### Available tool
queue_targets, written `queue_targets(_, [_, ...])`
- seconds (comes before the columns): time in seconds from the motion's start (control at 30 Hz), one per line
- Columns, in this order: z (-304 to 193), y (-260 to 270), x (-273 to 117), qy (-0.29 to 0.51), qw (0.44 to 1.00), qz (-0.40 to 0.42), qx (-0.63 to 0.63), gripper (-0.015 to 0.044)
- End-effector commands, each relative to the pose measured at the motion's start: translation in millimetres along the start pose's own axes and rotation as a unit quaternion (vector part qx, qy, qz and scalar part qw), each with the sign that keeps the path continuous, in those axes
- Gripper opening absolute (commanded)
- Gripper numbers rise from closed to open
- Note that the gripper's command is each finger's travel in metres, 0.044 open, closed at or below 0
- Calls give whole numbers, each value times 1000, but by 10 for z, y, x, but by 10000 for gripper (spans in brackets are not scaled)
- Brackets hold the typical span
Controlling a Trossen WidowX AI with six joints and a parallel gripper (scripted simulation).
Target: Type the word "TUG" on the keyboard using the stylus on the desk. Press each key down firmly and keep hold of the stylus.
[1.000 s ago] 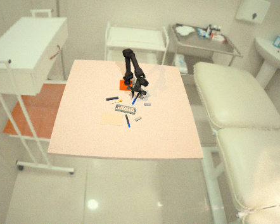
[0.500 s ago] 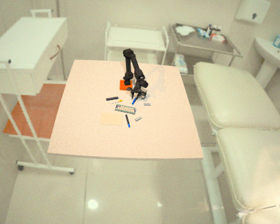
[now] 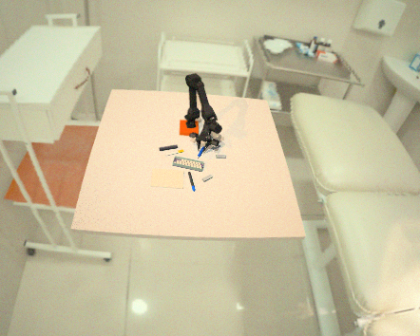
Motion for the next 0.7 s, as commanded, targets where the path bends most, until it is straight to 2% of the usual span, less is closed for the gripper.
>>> queue_targets(0.0, [-16,-5,32,-2,1000,-1,2,150])
queue_targets(0.6, [-102,-18,183,-2,1000,-1,2,150])
queue_targets(0.67, [-95,-15,165,0,1000,0,1,97])
Point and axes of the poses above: the point midway between the two fingers, 35 mm back from their tips, its own x axis out along the fingers, its own y axis across the jaws, z = x × y, the point moved 9 cm from there along -x, back along the fingers, and after that the axes turned 8 degrees about x, right-handed, at the moved point
